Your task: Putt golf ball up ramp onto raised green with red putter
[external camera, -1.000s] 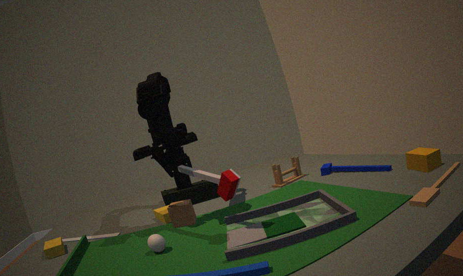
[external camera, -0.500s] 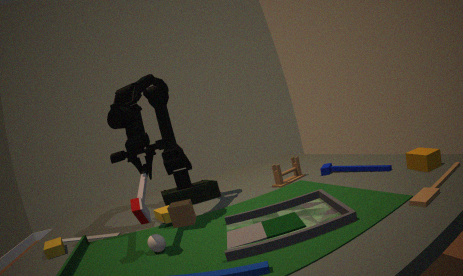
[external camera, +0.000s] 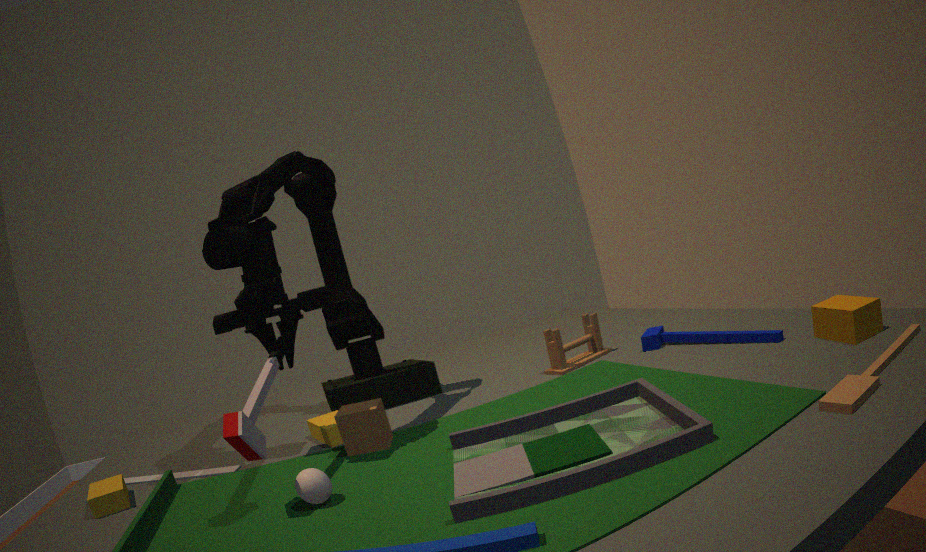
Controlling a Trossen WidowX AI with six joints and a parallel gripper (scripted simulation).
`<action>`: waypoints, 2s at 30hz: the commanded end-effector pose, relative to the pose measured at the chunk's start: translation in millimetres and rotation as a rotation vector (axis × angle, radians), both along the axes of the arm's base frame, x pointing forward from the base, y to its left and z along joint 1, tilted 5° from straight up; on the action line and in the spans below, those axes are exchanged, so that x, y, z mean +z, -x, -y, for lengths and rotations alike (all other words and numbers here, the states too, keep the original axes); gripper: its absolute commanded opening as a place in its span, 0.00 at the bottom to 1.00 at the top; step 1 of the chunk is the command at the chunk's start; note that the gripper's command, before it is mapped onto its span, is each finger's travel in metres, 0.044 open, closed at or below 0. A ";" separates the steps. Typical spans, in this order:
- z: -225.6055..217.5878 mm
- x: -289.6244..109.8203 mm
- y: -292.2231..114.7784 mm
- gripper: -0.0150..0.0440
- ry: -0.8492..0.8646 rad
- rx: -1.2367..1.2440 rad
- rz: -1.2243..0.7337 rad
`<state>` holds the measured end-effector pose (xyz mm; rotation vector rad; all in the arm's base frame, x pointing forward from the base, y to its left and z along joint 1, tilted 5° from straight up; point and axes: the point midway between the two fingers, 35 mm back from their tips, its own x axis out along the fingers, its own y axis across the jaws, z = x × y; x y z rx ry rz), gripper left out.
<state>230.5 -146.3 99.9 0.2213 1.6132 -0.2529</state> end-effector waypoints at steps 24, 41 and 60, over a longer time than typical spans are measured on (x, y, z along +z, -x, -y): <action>0.6 -51.8 4.9 0.25 0.001 -0.007 -0.006; 2.1 -54.4 5.7 0.25 -0.003 -0.008 -0.007; 24.2 -57.1 13.9 0.25 -0.003 -0.010 -0.010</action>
